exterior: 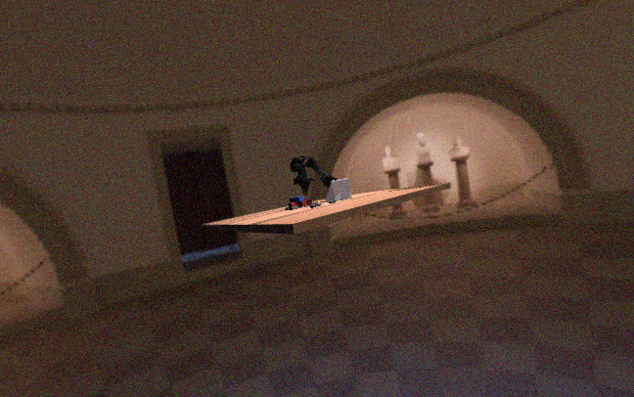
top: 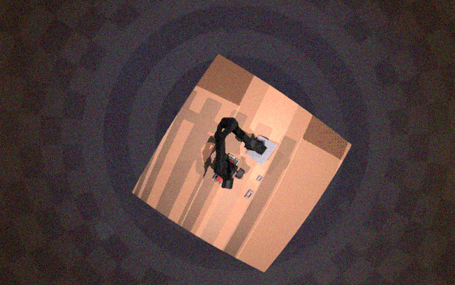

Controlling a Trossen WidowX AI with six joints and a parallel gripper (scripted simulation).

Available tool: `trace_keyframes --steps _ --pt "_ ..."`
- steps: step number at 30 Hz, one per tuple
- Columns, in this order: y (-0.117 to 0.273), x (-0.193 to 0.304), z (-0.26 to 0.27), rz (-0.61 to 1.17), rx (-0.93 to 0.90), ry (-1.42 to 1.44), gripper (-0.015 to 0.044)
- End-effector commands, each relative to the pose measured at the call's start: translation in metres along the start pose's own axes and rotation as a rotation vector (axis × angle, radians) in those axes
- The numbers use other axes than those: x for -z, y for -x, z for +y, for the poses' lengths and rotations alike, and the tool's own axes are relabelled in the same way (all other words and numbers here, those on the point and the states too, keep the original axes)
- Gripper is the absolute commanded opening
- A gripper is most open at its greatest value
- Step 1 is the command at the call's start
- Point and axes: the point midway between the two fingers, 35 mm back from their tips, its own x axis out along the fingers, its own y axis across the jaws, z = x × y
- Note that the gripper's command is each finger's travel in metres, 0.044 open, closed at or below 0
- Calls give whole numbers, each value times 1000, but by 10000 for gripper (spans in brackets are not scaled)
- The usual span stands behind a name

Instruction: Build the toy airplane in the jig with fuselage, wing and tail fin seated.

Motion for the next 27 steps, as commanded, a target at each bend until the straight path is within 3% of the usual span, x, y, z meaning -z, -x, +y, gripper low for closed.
trace_keyframes --steps 1,27 --pt "-2 0 -2 -4 3 2 66" --pt "-39 0 -2 -4 5 2 66"
